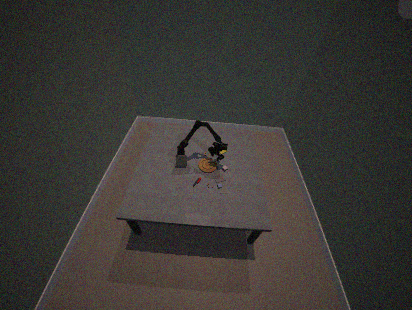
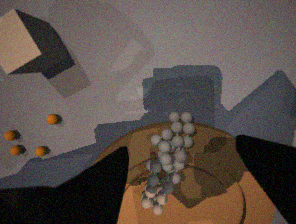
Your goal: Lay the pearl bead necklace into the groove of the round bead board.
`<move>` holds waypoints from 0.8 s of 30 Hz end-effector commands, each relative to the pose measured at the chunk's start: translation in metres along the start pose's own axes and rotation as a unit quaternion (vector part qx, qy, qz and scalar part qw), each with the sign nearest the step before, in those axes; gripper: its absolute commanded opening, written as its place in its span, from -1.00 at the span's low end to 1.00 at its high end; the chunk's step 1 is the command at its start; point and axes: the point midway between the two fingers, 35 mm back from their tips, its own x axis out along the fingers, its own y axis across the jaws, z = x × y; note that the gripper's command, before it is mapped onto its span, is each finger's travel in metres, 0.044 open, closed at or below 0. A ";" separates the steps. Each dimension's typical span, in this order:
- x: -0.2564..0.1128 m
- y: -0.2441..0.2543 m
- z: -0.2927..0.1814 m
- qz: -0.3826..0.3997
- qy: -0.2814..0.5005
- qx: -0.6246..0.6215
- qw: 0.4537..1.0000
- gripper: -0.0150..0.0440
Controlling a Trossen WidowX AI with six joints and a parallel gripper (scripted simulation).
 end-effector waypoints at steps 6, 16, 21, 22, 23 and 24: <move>-0.012 0.011 -0.010 -0.002 0.000 0.045 0.999 0.56; -0.003 0.008 -0.010 -0.003 -0.002 0.043 0.999 0.56; 0.005 0.009 -0.010 -0.003 -0.001 0.043 0.999 0.56; 0.006 0.009 -0.010 -0.003 -0.001 0.043 0.999 0.56; 0.008 0.009 -0.010 -0.003 -0.001 0.044 0.999 0.56; 0.010 0.009 -0.010 -0.003 -0.001 0.044 0.999 0.56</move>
